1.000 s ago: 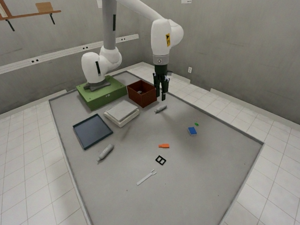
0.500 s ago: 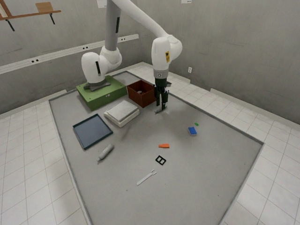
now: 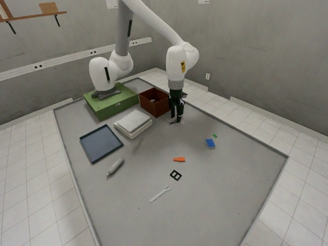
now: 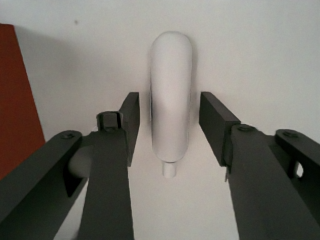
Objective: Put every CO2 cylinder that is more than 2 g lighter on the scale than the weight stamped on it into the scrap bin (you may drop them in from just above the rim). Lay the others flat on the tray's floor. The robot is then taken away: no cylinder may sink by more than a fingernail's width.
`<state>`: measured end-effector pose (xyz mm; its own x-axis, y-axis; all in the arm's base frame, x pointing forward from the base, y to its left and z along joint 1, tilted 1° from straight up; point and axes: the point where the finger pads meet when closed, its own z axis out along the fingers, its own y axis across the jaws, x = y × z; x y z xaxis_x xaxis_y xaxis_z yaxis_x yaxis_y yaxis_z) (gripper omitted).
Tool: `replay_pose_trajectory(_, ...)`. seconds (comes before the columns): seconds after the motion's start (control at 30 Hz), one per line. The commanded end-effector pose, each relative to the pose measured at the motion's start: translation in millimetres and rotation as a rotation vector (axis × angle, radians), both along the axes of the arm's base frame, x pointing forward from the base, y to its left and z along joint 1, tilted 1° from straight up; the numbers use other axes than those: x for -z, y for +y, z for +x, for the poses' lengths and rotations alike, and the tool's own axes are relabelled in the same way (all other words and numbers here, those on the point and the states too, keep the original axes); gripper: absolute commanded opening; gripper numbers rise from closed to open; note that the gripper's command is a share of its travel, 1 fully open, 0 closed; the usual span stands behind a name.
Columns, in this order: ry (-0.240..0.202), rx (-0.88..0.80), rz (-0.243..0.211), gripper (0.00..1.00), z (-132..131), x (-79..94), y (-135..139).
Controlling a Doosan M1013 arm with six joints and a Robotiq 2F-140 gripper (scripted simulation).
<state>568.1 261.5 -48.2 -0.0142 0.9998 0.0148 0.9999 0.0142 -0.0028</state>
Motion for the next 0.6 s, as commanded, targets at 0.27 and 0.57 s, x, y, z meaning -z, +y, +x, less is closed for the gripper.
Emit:
replay_pose_trajectory(0.27, -0.001, 0.0, 0.001, 0.1, 0.5, -0.6, 0.3)
replay_pose_trajectory(0.57, -0.001, 0.0, 0.001, 0.1, 0.5, -1.9, 0.3)
